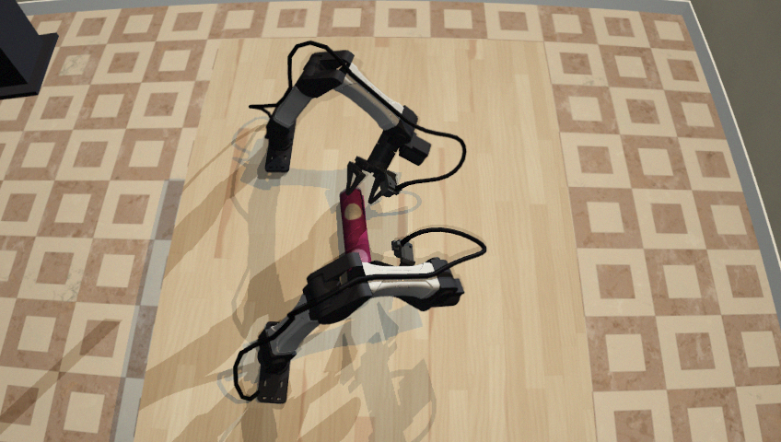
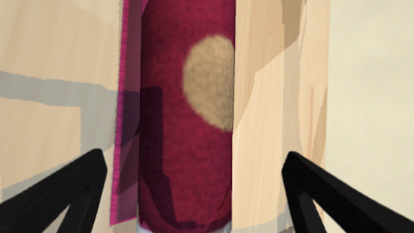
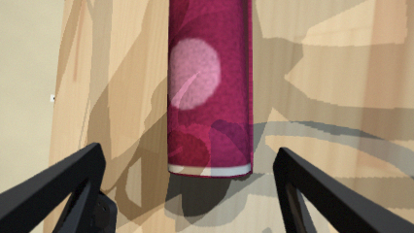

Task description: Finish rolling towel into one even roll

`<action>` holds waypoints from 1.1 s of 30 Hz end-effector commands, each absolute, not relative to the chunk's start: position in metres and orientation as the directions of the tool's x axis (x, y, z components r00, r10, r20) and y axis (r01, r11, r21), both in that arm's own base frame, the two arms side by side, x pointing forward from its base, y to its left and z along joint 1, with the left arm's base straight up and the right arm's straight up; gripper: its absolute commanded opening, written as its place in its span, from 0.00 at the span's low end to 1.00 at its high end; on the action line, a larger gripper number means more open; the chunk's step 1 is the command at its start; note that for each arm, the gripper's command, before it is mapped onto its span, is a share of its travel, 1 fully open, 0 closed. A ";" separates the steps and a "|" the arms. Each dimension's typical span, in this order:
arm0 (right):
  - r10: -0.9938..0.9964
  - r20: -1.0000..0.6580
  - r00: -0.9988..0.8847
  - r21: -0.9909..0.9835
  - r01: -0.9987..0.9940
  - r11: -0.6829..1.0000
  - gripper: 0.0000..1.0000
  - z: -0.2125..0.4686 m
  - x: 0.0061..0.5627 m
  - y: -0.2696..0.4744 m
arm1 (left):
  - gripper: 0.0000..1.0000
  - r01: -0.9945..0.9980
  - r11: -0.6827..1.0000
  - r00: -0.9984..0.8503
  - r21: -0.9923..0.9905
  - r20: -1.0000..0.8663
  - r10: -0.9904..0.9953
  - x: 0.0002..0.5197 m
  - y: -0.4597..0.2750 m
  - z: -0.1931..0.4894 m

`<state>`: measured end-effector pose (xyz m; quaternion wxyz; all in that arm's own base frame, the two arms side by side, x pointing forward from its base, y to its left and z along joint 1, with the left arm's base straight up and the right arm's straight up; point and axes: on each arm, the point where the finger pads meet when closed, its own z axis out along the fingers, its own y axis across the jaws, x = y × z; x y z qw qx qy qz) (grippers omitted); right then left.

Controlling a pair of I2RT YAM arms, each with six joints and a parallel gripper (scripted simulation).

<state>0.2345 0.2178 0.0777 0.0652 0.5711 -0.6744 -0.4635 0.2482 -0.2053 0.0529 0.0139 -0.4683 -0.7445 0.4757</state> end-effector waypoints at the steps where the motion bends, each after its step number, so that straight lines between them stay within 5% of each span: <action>1: -0.839 -0.442 -0.318 0.707 -0.699 -0.107 0.85 0.083 0.239 0.217 | 0.85 0.701 0.097 -0.544 -0.707 -0.441 0.714 0.258 -0.193 0.069; 19: -0.841 -0.451 -0.298 0.675 -0.731 -0.103 0.85 0.087 0.236 0.213 | 0.85 0.731 0.106 -0.523 -0.675 -0.452 0.723 0.271 -0.164 0.093; 33: -0.865 -0.486 -0.124 0.373 -0.925 -0.077 0.85 0.125 0.213 0.180 | 0.85 0.915 0.159 -0.340 -0.370 -0.498 0.798 0.242 -0.127 0.129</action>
